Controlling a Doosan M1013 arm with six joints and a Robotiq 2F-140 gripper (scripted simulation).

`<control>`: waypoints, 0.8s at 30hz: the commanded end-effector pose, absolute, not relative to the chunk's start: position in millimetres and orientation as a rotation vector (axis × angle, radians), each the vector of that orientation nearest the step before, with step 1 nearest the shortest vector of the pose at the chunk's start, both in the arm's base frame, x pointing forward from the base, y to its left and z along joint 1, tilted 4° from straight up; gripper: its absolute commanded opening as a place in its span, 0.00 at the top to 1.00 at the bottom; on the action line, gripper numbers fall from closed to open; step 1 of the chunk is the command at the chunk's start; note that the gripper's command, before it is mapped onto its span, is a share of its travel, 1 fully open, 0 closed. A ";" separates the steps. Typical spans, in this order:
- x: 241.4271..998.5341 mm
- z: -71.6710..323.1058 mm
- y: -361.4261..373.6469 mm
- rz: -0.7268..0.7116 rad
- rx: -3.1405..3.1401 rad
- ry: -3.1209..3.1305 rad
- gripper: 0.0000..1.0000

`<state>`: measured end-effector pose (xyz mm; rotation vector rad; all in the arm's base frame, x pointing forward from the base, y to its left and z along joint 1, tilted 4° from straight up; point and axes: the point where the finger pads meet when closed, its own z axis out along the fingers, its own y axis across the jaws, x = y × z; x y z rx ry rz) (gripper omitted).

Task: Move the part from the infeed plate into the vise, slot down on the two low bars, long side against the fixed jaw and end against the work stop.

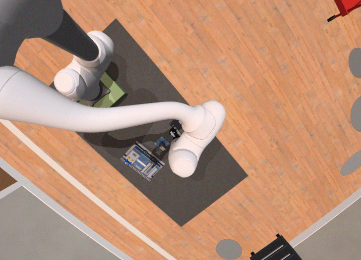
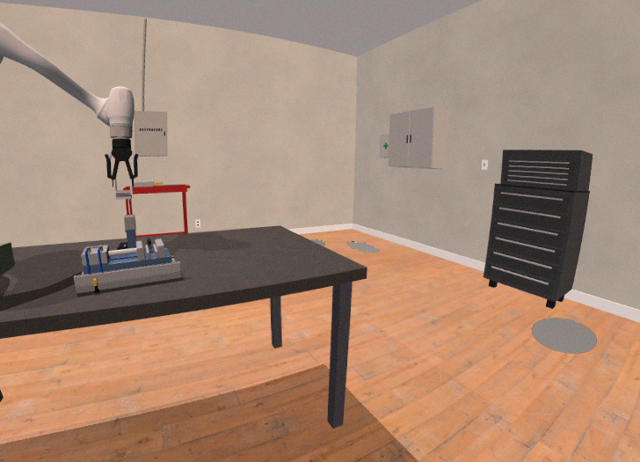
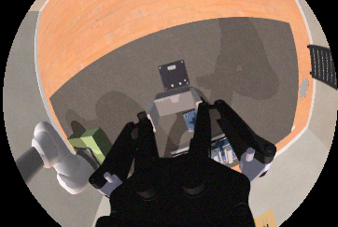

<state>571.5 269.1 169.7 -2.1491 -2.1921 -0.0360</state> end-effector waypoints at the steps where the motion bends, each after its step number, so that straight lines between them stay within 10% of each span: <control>1: 574.9 174.3 269.1 -0.044 -2.156 -2.190 1.00; 24: 581.8 175.4 281.6 -0.110 -2.210 -2.101 1.00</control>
